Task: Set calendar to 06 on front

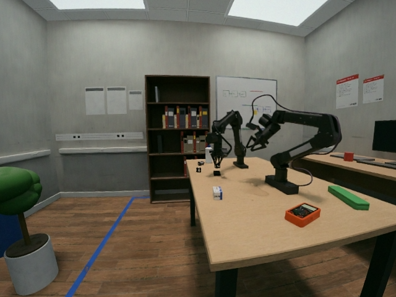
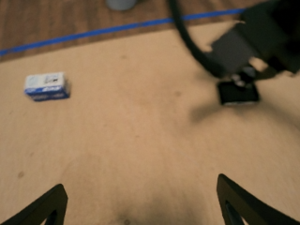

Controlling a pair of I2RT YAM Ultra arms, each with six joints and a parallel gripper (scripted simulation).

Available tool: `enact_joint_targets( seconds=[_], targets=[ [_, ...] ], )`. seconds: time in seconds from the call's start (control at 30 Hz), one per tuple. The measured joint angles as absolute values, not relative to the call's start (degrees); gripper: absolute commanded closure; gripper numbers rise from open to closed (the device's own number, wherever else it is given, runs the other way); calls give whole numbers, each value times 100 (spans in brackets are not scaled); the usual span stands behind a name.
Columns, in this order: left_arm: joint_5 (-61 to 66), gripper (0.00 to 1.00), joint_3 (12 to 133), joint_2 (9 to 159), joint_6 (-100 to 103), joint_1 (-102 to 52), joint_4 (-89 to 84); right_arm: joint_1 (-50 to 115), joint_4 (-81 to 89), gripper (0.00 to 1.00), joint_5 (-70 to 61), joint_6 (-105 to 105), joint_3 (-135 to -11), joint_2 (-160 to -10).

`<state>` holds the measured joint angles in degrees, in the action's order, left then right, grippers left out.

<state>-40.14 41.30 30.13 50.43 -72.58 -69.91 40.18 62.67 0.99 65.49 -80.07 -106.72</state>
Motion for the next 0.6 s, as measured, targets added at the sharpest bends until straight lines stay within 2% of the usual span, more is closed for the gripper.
enact_joint_targets(
  seconds=[0.47, 0.6],
  targets=[
    [-4600, 0, 4239, 3208, 5629, -10040, -7212, 4084, 6348, 74, 102, 4799, -8152, -10790],
    [-4707, 0, 4254, 3288, 5798, -10405, -7277, 4084, 6377, 74, 99, 4303, -8195, -10825]
  ],
)
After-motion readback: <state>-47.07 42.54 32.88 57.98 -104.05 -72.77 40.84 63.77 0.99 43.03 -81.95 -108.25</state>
